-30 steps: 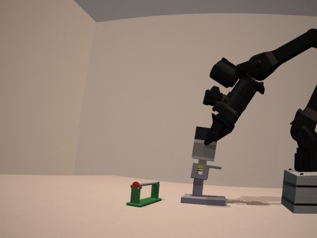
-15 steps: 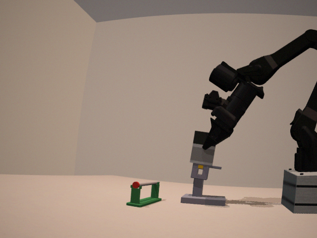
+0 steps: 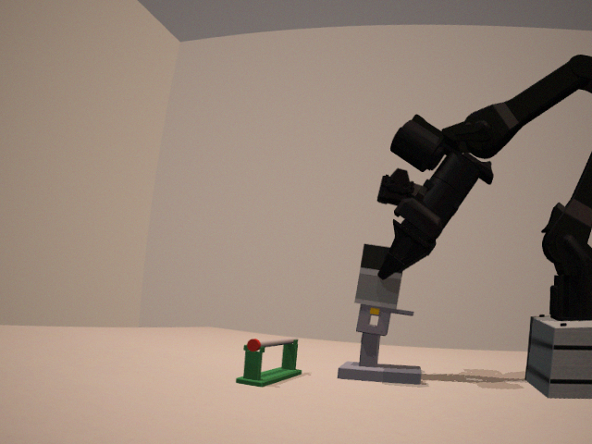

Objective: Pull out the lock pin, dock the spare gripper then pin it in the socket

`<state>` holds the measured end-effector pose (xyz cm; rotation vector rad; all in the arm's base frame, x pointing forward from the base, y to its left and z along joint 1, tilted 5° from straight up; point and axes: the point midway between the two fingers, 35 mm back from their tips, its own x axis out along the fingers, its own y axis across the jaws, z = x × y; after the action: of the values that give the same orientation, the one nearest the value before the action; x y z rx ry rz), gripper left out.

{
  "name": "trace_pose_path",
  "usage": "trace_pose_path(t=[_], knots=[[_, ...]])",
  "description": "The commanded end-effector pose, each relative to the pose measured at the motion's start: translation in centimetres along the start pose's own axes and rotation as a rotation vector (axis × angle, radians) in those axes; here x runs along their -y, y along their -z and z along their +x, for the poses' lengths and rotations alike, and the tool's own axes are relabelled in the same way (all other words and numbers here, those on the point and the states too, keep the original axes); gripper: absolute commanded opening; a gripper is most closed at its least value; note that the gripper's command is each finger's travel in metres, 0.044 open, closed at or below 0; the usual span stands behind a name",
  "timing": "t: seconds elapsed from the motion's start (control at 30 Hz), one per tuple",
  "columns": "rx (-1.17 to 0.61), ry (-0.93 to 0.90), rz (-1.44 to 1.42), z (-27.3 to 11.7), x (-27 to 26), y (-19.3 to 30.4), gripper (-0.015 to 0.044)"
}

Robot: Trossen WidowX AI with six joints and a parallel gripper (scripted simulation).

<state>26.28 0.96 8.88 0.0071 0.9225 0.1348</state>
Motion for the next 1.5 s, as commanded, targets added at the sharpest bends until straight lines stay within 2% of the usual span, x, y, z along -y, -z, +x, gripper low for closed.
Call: trace_pose_path(t=[0.0, 0.23, 1.47], knots=[[0.001, 0.000, 0.000, 0.0, 0.0, 0.0, 0.0263], [0.001, 0.000, 0.000, 0.0, 0.0, 0.0, 0.0440], [-0.068, 0.013, 0.036, -5.3, 0.4, -2.1, 0.0440]])
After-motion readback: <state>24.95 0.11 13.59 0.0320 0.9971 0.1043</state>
